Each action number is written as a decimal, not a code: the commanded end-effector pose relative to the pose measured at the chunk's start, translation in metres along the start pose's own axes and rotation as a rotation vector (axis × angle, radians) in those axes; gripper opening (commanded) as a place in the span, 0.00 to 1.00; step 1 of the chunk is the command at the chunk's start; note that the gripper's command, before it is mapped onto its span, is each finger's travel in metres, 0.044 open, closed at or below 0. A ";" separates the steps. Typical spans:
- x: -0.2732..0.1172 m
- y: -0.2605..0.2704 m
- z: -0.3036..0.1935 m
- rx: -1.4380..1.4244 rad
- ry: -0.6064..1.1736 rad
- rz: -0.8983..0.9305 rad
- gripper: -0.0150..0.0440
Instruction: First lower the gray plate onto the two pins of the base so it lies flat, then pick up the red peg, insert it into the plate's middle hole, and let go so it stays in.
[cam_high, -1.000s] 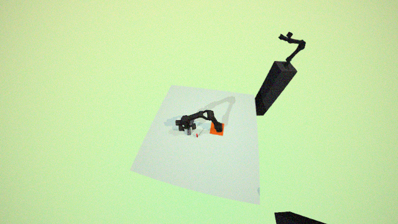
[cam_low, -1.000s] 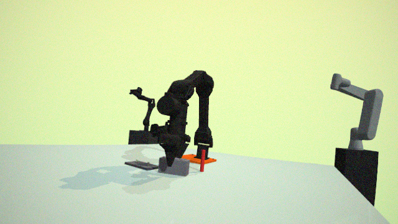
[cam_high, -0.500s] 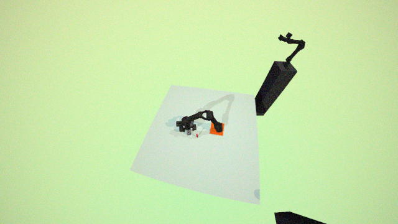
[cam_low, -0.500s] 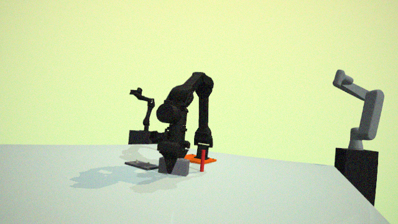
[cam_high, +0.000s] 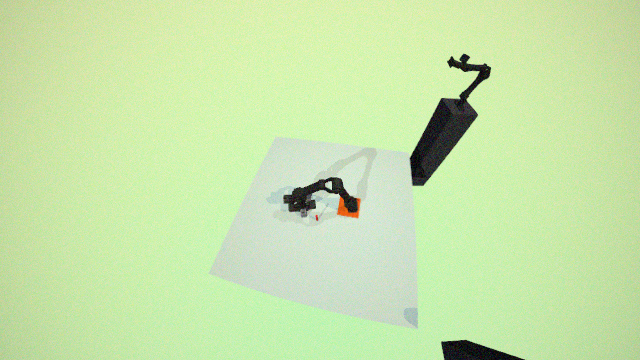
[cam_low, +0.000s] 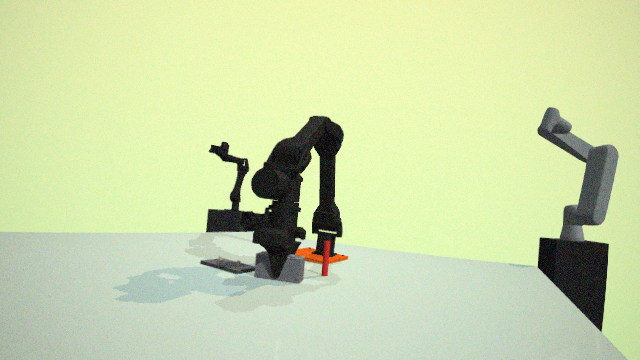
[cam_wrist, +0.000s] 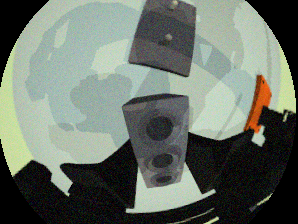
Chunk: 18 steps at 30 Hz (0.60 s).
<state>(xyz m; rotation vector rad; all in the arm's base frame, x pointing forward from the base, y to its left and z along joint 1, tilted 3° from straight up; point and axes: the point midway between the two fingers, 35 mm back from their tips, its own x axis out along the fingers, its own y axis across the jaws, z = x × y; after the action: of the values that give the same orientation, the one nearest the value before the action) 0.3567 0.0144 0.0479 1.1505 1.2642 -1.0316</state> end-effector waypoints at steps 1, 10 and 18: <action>0.000 0.000 -0.001 0.004 0.004 0.001 0.40; 0.000 0.000 -0.001 0.004 0.004 0.001 0.25; -0.022 0.006 -0.001 0.004 0.004 0.001 0.25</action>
<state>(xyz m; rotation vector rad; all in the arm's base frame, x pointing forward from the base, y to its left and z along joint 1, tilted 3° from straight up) 0.3581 0.0145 0.0597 1.1485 1.2683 -1.0357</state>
